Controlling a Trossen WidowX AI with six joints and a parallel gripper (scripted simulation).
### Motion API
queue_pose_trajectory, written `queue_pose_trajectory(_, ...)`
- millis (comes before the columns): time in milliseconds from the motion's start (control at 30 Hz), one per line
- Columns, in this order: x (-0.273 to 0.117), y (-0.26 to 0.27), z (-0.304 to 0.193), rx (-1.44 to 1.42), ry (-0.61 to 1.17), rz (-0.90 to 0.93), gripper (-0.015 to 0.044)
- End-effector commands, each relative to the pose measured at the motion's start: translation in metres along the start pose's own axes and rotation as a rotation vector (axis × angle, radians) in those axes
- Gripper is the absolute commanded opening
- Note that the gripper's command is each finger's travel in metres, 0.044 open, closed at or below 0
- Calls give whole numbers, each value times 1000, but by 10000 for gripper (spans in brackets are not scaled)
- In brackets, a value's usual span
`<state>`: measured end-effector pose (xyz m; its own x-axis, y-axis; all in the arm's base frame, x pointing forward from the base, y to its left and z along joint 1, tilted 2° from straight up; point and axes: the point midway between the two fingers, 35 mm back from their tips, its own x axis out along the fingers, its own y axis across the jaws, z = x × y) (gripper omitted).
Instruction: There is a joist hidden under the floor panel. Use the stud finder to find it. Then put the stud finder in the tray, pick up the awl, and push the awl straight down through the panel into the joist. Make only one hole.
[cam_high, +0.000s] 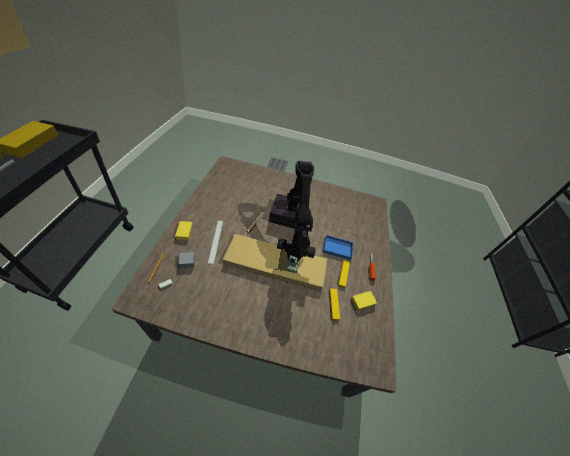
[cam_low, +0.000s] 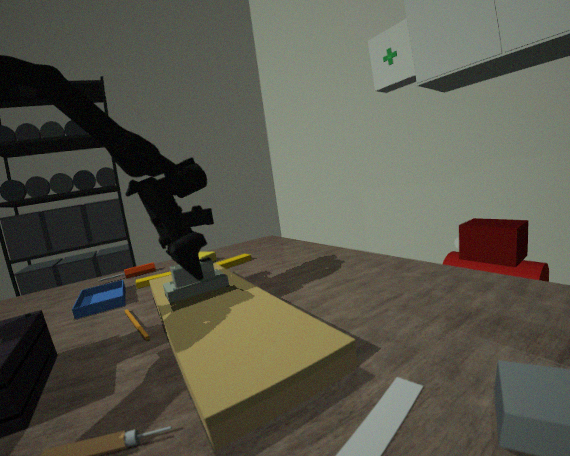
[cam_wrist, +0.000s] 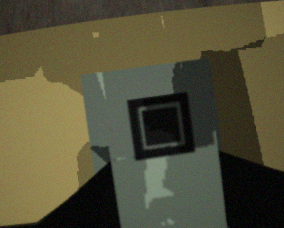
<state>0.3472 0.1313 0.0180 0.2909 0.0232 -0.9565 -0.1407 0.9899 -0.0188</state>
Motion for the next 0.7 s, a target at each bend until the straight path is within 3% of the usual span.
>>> queue_pose_trajectory(0, 0, -9, -2, -1, 2, -1, 0)
queue_pose_trajectory(667, 0, -45, -1, -1, 2, -4, 0)
